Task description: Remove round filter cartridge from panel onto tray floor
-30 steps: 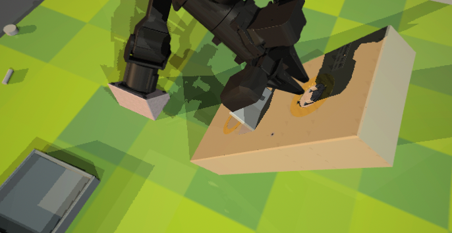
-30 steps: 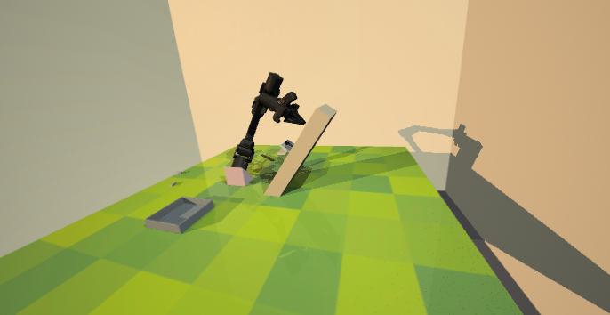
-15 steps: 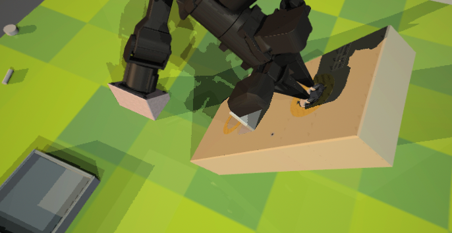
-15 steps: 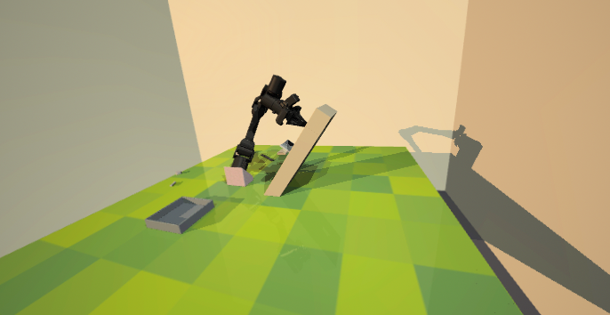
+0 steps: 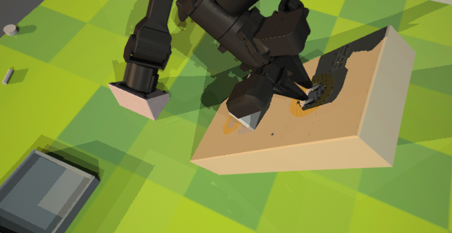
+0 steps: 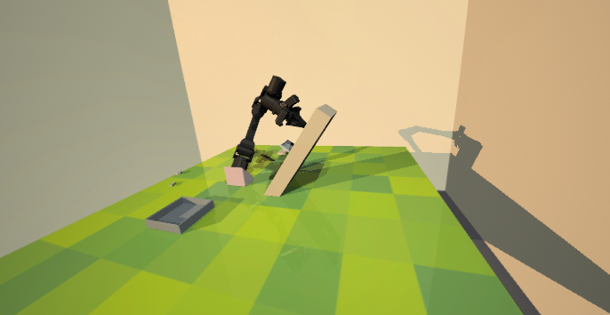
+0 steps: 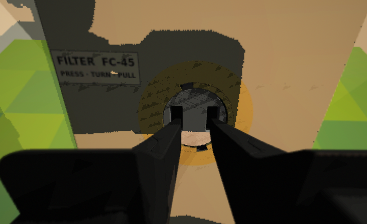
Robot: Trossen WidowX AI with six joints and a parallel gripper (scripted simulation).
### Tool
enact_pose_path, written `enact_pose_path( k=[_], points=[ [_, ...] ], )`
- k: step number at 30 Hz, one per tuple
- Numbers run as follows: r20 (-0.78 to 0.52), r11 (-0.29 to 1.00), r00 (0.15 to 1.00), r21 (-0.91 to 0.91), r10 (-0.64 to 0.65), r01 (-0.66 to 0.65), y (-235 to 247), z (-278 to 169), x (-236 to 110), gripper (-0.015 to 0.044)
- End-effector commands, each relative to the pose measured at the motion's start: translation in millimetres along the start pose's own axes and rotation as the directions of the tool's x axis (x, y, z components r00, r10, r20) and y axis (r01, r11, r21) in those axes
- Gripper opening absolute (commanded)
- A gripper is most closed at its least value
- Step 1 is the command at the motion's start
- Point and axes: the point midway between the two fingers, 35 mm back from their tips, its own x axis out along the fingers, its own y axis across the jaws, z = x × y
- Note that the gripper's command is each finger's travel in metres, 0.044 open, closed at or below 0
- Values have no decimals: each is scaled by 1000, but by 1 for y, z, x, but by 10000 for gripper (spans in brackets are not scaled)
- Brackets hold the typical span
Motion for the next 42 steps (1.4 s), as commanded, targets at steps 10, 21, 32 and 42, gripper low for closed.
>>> enact_pose_path(
  k=[10,21,32,42],
  points=[
    [-3,1000,1000,6,-3,3,-1,1,0,96],
    [-3,1000,1000,5,-3,3,-1,1,1,96],
    [-3,1000,1000,5,-3,3,-1,0,3,96],
    [-3,1000,1000,5,-3,3,-1,-1,3,96]
  ],
)
